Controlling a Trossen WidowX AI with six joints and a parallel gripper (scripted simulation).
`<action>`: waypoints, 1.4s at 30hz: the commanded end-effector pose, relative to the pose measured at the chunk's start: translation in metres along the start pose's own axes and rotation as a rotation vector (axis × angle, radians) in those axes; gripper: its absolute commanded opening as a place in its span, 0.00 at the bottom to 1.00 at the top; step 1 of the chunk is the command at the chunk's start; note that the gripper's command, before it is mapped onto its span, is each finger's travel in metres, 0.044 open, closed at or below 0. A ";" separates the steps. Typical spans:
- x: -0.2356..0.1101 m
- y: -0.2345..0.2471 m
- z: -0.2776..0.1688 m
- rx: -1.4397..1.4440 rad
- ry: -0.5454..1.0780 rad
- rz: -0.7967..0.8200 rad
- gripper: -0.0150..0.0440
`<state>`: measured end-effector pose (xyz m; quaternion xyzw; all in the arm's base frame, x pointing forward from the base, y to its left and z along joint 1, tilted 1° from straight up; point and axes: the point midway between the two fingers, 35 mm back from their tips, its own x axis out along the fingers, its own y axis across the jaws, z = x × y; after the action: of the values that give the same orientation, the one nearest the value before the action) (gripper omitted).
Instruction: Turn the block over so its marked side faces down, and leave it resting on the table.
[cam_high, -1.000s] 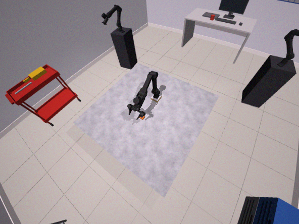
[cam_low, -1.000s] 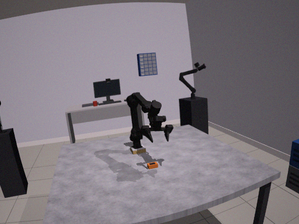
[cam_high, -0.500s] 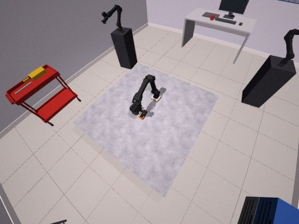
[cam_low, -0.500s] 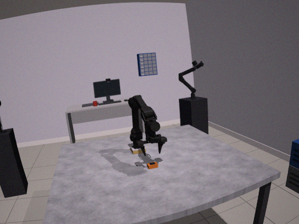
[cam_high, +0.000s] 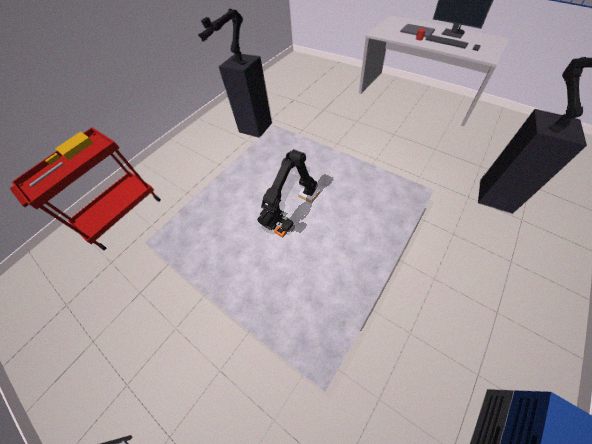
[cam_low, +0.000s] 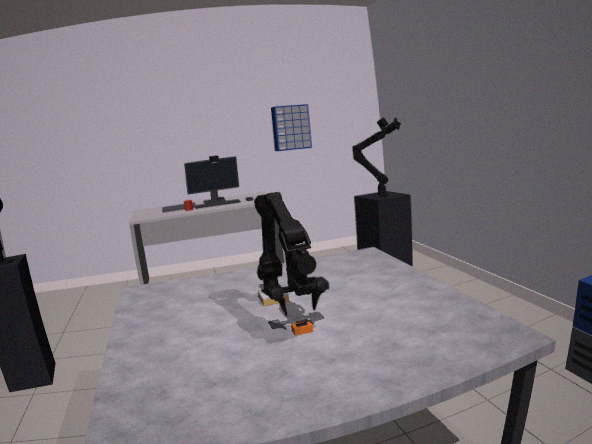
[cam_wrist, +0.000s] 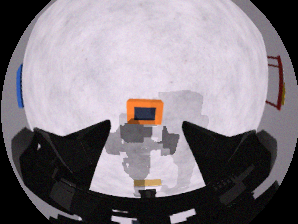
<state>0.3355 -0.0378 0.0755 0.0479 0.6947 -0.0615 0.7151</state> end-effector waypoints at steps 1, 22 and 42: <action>0.014 0.001 -0.002 0.007 0.012 0.004 1.00; 0.045 0.002 -0.004 0.007 0.012 0.004 1.00; 0.061 0.002 -0.004 0.007 0.012 0.004 0.70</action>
<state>0.3330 -0.0373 0.0157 0.0491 0.6991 -0.0615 0.7107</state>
